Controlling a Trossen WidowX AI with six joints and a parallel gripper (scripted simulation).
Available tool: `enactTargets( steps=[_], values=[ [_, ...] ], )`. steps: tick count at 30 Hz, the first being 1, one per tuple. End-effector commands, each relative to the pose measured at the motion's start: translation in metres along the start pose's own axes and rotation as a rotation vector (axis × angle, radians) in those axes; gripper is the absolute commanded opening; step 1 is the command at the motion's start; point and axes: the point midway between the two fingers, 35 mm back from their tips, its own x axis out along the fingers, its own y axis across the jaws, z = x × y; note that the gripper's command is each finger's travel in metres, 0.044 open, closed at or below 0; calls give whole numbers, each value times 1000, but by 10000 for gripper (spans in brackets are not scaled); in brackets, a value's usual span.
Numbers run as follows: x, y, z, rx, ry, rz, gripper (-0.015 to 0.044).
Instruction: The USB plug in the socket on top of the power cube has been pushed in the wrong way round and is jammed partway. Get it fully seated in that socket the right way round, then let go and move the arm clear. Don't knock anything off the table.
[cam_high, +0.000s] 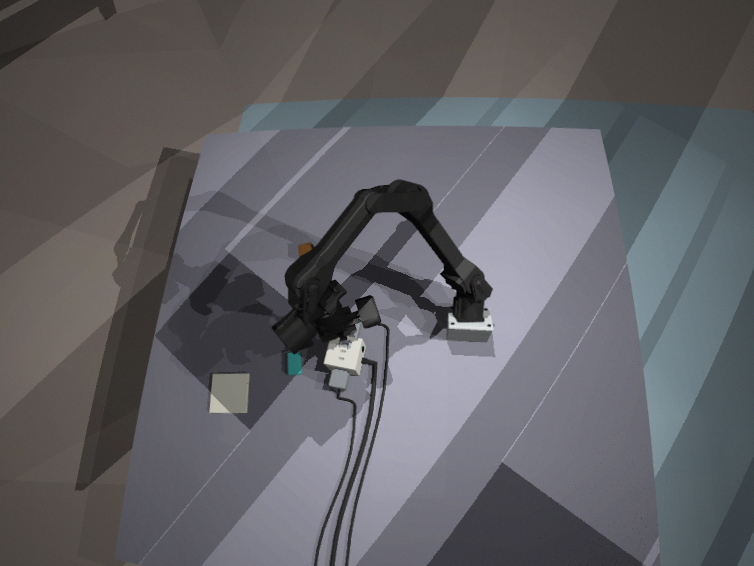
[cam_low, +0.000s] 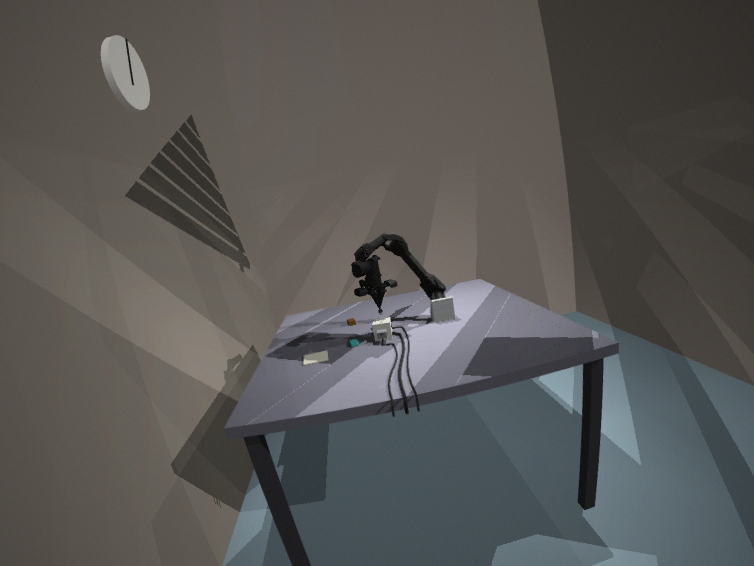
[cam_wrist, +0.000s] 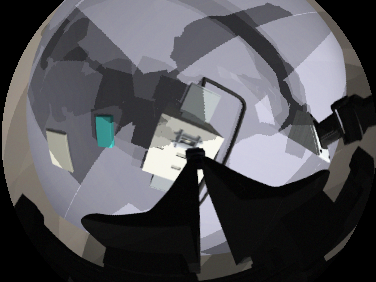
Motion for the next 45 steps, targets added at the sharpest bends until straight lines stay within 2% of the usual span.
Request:
enactTargets(
  steps=[1, 45],
  values=[
    [0, 0, 0, -99, 0, 0, 0],
    [0, 0, 0, -1251, 1, 0, 0]
  ],
)
